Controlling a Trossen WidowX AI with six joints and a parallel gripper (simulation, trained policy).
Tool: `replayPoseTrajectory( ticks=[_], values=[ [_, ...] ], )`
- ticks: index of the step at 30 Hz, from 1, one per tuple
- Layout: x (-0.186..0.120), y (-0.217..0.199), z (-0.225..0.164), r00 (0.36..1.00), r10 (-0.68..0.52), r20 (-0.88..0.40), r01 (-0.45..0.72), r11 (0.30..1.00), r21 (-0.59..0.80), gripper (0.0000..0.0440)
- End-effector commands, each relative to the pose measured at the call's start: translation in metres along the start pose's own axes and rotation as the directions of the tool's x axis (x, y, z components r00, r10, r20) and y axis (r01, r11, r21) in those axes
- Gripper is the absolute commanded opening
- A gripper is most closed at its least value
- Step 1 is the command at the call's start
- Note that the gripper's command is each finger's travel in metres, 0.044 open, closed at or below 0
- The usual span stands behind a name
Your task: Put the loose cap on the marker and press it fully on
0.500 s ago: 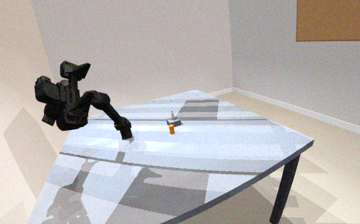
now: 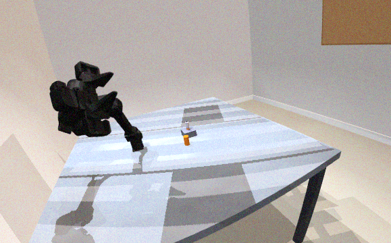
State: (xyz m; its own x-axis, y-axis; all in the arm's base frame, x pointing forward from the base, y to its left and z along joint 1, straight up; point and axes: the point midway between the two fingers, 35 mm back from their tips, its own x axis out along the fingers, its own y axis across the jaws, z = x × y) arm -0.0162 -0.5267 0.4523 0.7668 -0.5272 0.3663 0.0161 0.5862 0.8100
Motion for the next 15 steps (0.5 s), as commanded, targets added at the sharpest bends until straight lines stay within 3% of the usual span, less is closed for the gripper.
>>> replayPoseTrajectory(
  ticks=[1,15],
  values=[
    [0.011,-0.002,-0.006,1.0,-0.014,-0.001,0.014,0.999,0.033,0.0223],
    [0.052,-0.008,-0.033,0.997,-0.076,-0.028,0.079,0.985,0.151,0.0251]
  ],
)
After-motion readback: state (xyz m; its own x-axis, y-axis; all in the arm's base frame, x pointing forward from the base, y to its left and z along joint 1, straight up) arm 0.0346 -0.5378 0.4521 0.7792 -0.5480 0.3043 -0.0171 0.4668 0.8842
